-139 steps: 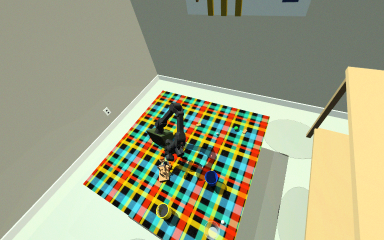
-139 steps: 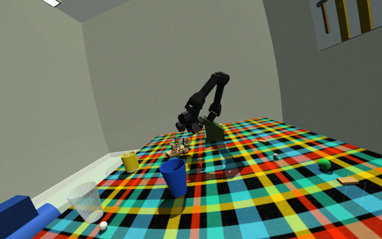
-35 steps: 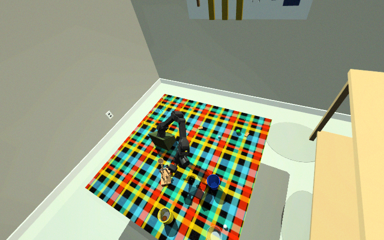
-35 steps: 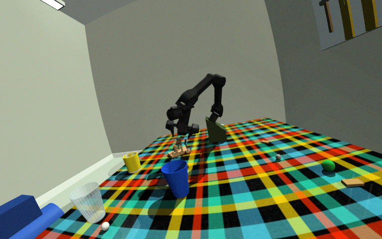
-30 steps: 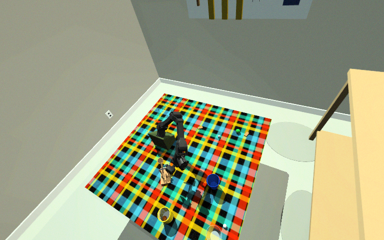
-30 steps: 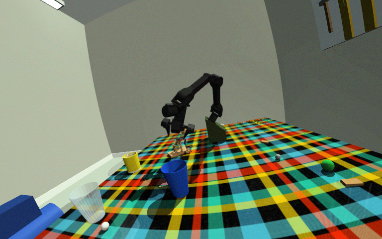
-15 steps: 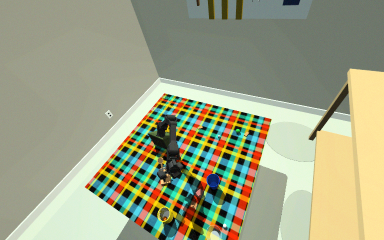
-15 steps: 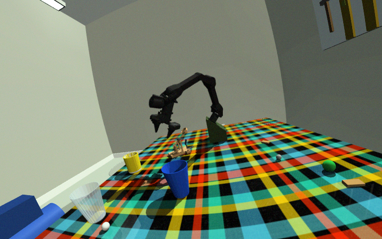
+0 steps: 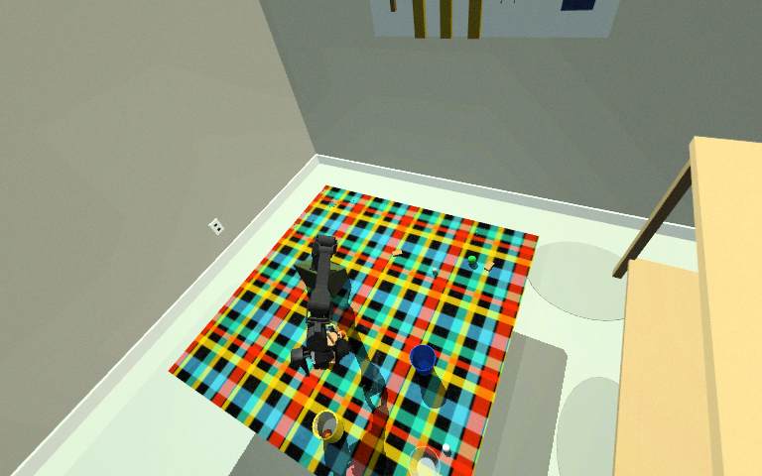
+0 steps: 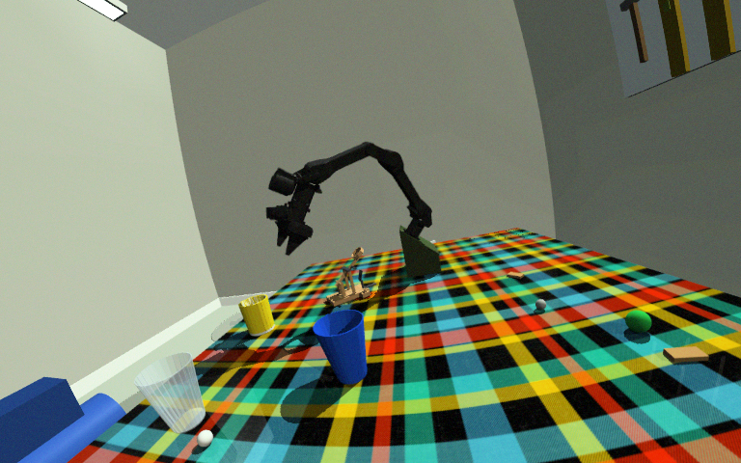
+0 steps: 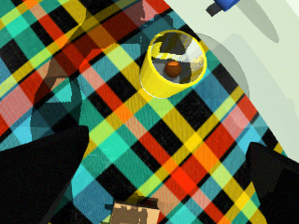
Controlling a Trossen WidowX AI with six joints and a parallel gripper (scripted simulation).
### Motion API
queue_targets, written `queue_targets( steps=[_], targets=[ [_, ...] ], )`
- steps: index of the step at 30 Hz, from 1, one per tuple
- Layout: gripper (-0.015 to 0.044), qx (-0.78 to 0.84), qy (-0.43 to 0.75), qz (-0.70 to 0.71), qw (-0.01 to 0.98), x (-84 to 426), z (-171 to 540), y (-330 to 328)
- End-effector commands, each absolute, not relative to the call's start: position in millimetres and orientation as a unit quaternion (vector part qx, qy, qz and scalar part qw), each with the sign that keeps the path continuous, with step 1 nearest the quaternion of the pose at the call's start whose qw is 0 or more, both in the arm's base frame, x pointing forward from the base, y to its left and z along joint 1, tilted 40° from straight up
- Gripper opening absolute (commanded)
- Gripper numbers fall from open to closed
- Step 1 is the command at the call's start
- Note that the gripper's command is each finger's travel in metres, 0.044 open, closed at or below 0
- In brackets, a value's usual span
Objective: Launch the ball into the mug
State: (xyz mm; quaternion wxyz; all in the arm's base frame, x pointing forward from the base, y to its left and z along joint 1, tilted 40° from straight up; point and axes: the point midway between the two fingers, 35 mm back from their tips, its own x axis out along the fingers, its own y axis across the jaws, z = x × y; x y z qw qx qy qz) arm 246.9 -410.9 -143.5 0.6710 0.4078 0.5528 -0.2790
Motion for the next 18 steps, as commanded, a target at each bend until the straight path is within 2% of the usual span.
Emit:
queue_targets(
  steps=[1,9,18],
  targets=[
    [0.044,0.44,0.51,-0.315,0.668,239,-144,-438],
    [0.044,0.496,0.436,-0.374,0.651,220,-147,-480],
    [0.044,0.497,0.435,-0.375,0.651,219,-147,-480]
  ],
)
